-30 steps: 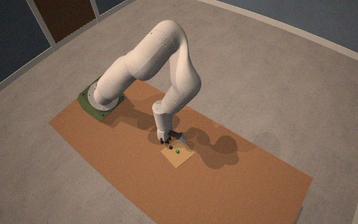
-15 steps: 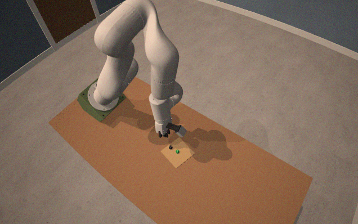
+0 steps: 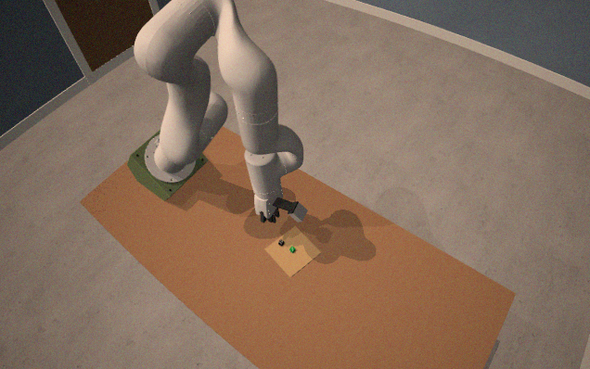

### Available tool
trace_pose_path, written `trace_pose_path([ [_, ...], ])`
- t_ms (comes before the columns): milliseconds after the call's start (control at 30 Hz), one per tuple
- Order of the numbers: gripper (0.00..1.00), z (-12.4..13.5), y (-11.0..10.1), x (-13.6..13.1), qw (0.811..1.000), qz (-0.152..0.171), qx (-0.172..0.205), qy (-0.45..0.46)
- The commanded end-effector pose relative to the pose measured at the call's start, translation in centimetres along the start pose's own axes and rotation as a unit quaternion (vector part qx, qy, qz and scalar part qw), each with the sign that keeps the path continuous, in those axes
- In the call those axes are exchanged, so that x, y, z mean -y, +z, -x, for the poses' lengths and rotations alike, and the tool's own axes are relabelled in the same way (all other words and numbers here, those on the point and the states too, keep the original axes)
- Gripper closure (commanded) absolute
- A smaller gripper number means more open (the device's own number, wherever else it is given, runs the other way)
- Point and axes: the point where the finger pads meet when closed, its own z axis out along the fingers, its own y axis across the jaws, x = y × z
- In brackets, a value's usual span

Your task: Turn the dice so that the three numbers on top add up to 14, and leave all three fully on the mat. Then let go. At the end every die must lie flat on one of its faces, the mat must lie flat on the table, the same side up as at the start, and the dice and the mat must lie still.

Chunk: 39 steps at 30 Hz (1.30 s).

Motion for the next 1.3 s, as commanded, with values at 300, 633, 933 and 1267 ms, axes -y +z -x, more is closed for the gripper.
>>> trace_pose_path([
  [300,0.89,-3.4,0.3,1.6,0.999,0.004,-0.01,0.039],
  [633,0.89,-10.8,0.9,8.7,0.987,0.004,-0.008,0.158],
  [933,0.89,-11.8,1.0,10.8,0.983,0.005,-0.001,0.184],
  [1267,0.89,-11.5,1.0,10.6,0.982,0.019,-0.049,0.183],
])
